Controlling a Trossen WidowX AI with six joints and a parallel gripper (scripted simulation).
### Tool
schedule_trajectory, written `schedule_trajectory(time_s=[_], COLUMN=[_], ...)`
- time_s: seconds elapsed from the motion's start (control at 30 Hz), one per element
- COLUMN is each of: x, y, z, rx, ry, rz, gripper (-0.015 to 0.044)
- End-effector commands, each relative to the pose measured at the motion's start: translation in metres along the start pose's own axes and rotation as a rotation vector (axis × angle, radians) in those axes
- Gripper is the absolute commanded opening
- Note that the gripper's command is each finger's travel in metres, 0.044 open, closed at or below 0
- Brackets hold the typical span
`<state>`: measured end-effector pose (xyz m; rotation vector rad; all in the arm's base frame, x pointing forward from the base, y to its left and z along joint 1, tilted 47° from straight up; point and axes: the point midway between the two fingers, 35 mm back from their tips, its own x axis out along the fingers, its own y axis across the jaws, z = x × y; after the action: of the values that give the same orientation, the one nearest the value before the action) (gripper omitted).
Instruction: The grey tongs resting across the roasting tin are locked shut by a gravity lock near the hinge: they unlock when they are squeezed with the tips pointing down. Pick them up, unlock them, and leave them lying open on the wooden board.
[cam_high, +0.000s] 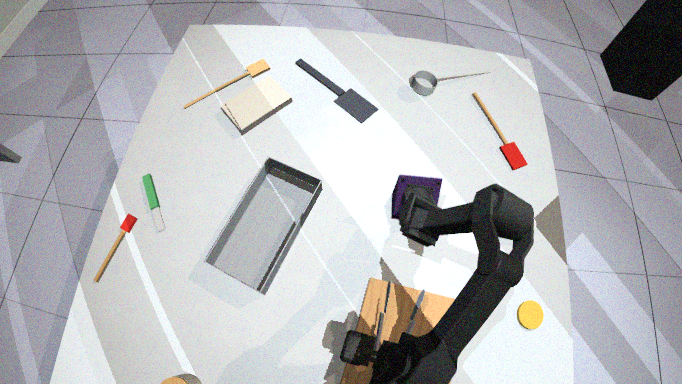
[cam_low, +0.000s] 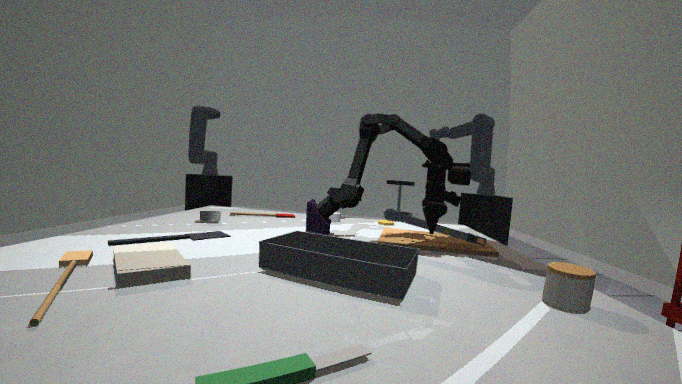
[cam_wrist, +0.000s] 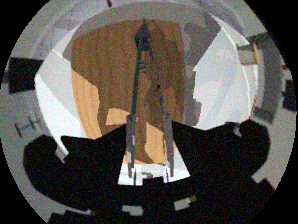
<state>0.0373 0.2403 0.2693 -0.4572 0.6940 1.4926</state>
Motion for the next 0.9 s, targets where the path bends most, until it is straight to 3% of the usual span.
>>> schedule_trajectory(time_s=[0.0,0.1,0.43,0.87], x=[0.000,0.000,-0.020,-0.092], y=[0.000,0.000,-0.047,-0.132], z=[0.000,0.000,0.003,0.000], rx=[-0.001,-0.001,-0.019,0.015], ry=[0.000,0.000,0.060,-0.016], rz=[0.000,0.000,-0.030,-0.066], gripper=[0.0375,0.0440,0.0440,0.0440])
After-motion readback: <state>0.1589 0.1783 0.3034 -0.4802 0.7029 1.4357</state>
